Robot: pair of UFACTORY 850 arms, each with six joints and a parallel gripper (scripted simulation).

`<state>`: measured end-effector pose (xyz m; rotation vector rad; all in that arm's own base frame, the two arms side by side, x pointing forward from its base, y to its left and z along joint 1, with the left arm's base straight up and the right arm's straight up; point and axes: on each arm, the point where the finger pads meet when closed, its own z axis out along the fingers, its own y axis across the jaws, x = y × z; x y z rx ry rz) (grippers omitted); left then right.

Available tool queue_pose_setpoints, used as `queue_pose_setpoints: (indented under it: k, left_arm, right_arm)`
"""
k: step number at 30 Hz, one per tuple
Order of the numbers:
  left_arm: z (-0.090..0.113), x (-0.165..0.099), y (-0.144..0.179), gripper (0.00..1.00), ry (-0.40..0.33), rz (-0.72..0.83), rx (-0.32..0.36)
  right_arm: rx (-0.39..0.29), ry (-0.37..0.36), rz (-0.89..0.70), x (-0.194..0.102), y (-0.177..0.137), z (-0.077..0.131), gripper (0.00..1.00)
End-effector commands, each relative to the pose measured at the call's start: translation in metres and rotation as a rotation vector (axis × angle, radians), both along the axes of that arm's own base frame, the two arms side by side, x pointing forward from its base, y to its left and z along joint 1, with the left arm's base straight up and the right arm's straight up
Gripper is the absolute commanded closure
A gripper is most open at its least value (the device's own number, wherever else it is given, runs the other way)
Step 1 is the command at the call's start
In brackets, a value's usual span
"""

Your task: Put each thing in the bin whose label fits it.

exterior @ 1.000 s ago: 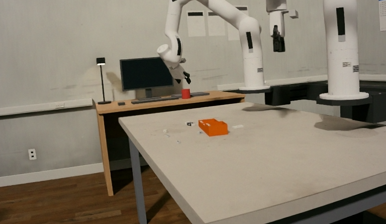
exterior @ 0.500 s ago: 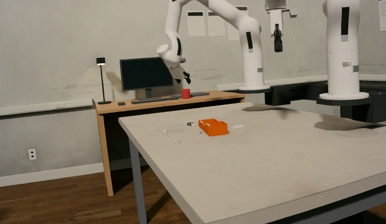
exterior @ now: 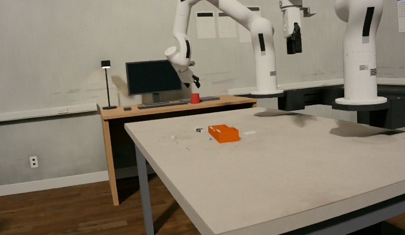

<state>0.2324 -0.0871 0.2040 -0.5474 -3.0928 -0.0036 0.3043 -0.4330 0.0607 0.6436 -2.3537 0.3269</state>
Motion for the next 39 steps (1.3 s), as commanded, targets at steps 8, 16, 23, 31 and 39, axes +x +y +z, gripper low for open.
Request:
queue_pose_setpoints:
  k: [8,16,23,31,39]
  left_arm:
    - [0.001,0.014,0.045,0.0,-0.001,0.182,-0.002]
    - [0.001,0.017,0.08,0.0,-0.001,0.322,-0.002]
    - [0.001,0.017,0.098,0.0,-0.001,0.394,-0.002]
    - [0.001,0.015,0.119,0.0,-0.001,0.479,-0.002]
    - [0.001,0.014,0.128,0.0,-0.001,0.516,-0.002]
  right_arm:
    - [-0.001,-0.001,0.0,0.001,-0.001,0.001,0.0]
    - [-0.001,-0.001,0.0,0.001,-0.001,0.001,0.0]
    - [-0.001,-0.001,0.0,0.001,-0.001,0.001,0.0]
    - [-0.001,-0.001,0.0,0.001,-0.001,0.001,0.0]
    - [-0.001,-0.001,0.0,0.001,-0.001,0.001,0.0]
